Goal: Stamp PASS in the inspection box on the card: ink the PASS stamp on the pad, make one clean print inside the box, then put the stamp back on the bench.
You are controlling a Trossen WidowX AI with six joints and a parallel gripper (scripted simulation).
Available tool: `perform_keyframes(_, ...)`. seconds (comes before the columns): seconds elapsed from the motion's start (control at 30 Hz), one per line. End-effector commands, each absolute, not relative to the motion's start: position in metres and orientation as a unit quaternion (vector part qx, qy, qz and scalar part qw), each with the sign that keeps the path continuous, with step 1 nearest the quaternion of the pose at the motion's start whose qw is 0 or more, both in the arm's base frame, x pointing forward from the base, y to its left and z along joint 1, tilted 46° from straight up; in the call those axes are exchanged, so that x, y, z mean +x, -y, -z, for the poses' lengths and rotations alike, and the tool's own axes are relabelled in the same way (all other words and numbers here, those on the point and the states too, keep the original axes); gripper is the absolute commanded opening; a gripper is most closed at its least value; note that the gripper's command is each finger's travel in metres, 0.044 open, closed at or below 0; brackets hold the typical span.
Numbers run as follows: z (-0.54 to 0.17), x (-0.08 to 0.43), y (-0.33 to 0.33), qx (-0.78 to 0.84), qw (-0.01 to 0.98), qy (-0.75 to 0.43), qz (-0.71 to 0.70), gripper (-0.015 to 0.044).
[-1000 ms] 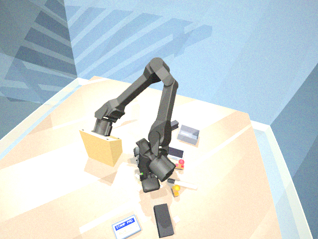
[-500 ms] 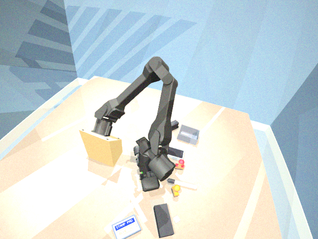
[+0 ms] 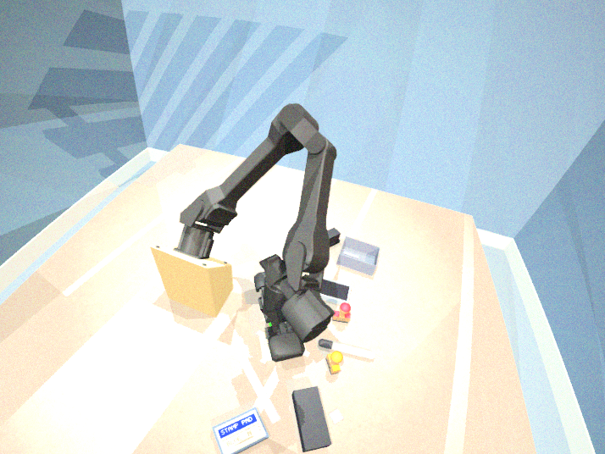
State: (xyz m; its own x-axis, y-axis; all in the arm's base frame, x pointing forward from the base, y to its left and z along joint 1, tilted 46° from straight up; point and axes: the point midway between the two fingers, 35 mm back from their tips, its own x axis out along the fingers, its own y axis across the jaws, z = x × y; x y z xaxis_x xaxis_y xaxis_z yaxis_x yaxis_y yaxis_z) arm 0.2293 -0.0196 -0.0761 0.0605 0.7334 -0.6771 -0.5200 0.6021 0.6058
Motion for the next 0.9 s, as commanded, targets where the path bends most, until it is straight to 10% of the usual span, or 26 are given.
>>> perform_keyframes(0.0, 0.071, 0.232, 0.026, 0.093, 0.725, -0.527, -0.433, 0.0)
perform_keyframes(0.87, 0.042, 0.228, 0.054, 0.093, 0.725, -0.527, -0.434, 0.0)
